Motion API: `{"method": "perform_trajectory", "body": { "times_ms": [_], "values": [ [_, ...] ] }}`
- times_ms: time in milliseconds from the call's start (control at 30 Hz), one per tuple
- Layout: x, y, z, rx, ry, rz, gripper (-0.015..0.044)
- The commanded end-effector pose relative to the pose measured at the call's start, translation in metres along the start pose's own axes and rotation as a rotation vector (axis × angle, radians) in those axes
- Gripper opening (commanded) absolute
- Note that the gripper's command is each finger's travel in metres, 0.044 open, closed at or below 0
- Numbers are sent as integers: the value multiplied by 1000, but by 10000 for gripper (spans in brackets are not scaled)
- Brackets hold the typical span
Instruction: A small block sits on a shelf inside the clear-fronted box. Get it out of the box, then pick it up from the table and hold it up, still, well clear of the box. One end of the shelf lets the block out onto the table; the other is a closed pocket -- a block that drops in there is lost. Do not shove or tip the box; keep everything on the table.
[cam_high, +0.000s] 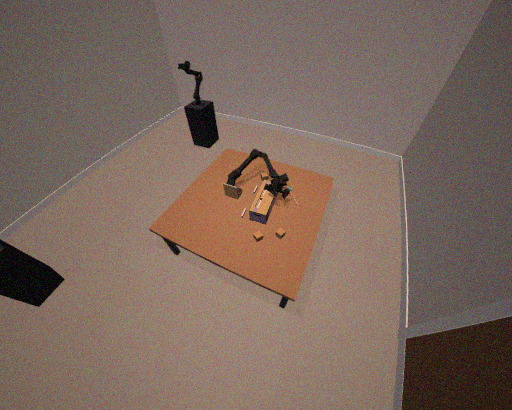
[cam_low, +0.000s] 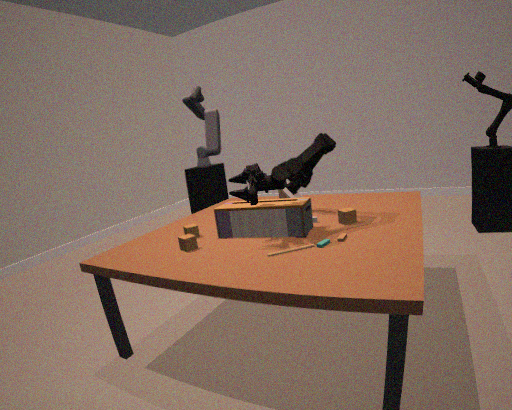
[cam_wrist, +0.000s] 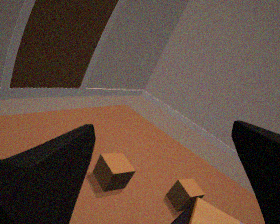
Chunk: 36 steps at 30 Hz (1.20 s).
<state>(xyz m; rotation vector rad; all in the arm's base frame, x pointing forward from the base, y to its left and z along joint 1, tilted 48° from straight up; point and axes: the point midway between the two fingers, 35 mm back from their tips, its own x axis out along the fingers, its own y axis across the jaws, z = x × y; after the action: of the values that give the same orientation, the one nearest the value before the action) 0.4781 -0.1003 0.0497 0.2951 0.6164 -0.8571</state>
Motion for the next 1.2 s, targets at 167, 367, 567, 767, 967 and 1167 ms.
{"method": "perform_trajectory", "body": {
  "times_ms": [167, 367, 567, 767, 967, 1167],
  "values": [
    [-15, -3, 32, -97, -8, 53, 400],
    [-18, -18, 14, -428, 121, 107, 400],
    [-39, -52, -23, -1015, 336, 336, 400],
    [-76, -81, -58, -1486, 441, 714, 400],
    [-98, -93, -73, -1662, 430, 938, 400],
    [-124, -104, -85, -1806, 364, 1191, 400]
  ]
}}
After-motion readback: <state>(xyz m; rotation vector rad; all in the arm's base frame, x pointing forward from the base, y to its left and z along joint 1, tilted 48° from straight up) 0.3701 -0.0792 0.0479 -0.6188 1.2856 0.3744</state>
